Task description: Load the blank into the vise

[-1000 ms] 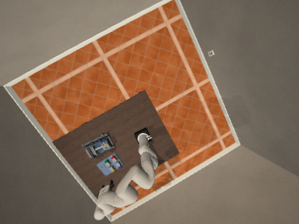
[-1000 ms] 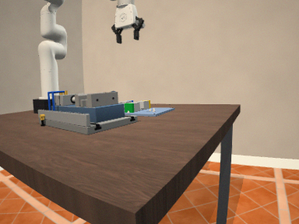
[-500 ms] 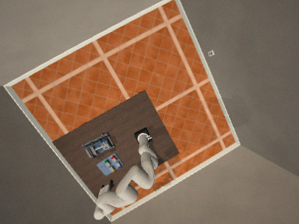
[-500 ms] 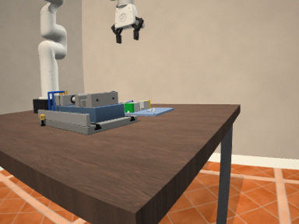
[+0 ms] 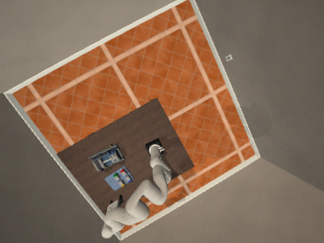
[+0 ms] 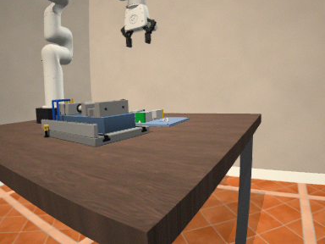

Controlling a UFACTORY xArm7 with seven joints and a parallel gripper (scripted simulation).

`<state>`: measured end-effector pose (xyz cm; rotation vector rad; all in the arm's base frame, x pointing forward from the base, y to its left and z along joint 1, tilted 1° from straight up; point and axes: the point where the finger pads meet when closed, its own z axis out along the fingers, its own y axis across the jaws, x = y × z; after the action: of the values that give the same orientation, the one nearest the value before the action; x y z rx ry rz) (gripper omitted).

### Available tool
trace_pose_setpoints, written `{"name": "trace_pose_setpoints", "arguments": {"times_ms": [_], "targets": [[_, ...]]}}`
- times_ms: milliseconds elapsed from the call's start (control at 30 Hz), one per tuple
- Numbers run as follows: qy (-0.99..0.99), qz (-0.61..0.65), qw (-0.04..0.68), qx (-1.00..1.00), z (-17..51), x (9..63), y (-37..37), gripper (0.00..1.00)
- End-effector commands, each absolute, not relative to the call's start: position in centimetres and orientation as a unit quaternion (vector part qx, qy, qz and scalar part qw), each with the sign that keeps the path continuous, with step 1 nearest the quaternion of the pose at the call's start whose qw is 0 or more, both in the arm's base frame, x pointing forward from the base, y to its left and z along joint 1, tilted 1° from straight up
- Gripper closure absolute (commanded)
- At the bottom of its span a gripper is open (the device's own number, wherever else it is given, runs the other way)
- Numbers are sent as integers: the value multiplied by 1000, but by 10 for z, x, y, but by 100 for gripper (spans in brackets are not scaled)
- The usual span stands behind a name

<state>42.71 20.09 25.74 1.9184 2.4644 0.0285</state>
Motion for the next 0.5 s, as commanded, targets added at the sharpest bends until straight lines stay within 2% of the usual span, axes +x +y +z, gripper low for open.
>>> {"name": "trace_pose_setpoints", "arguments": {"times_ms": [0, 467], "targets": [[789, 11, 10, 614, 259, 428, 201, 0], [789, 11, 10, 614, 259, 428, 206, 0]]}}
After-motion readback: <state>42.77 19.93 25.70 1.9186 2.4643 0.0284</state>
